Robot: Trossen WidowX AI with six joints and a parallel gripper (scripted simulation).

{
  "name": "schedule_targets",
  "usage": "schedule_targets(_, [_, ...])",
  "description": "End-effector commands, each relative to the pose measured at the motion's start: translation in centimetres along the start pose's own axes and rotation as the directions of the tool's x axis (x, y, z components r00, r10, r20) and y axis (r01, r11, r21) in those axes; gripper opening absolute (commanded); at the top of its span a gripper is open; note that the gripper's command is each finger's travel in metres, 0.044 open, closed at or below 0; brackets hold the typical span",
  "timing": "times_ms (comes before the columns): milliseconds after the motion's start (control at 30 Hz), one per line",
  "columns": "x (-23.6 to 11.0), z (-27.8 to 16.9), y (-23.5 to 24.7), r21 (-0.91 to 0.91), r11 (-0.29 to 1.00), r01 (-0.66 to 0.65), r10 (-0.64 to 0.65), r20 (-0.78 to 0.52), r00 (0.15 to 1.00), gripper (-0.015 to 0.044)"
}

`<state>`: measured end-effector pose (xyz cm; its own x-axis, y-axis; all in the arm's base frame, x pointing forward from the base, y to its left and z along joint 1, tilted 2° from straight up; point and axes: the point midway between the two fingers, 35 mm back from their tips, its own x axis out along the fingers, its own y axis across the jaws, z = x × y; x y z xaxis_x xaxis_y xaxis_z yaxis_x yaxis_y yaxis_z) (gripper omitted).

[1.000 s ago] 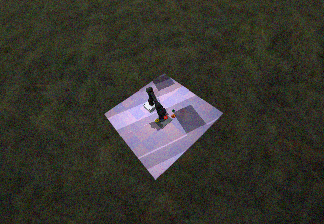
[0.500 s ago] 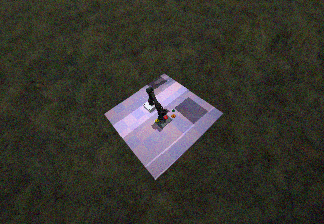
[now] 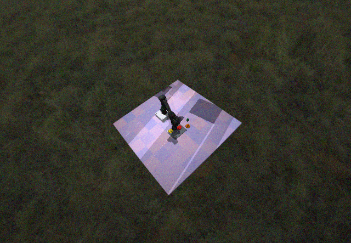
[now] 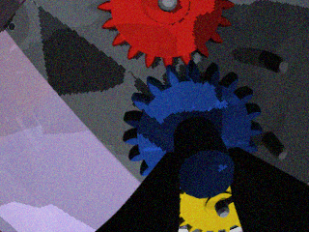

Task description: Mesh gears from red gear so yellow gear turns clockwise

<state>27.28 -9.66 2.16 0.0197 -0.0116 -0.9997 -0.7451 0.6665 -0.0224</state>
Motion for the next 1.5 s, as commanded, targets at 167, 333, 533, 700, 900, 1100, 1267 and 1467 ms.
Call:
schedule_targets(167, [-0.1,-0.2,0.3,-0.185,0.983,-0.018,0.017,-0.007,1.000,0.0000])
schedule_targets(333, [0.5,-0.3,0.3,-0.199,0.980,-0.018,0.016,-0.007,1.000,0.0000])
schedule_targets(533, [1.2,-0.2,0.3,-0.158,0.987,-0.017,0.017,-0.007,1.000,0.0000])
schedule_targets(700, [1.1,-0.1,0.3,-0.087,0.996,-0.017,0.017,-0.007,1.000,0.0000])
schedule_targets(900, [1.0,-0.2,0.4,0.043,0.999,-0.016,0.017,-0.007,1.000,0.0000])
schedule_targets(1100, [1.1,-0.2,0.3,0.107,0.994,-0.016,0.016,-0.007,1.000,0.0000])
schedule_targets(1267, [1.1,-0.1,0.3,0.078,0.997,-0.016,0.016,-0.007,1.000,0.0000])
schedule_targets(1467, [1.2,-0.1,0.4,-0.010,1.000,-0.017,0.017,-0.007,1.000,0.0000])
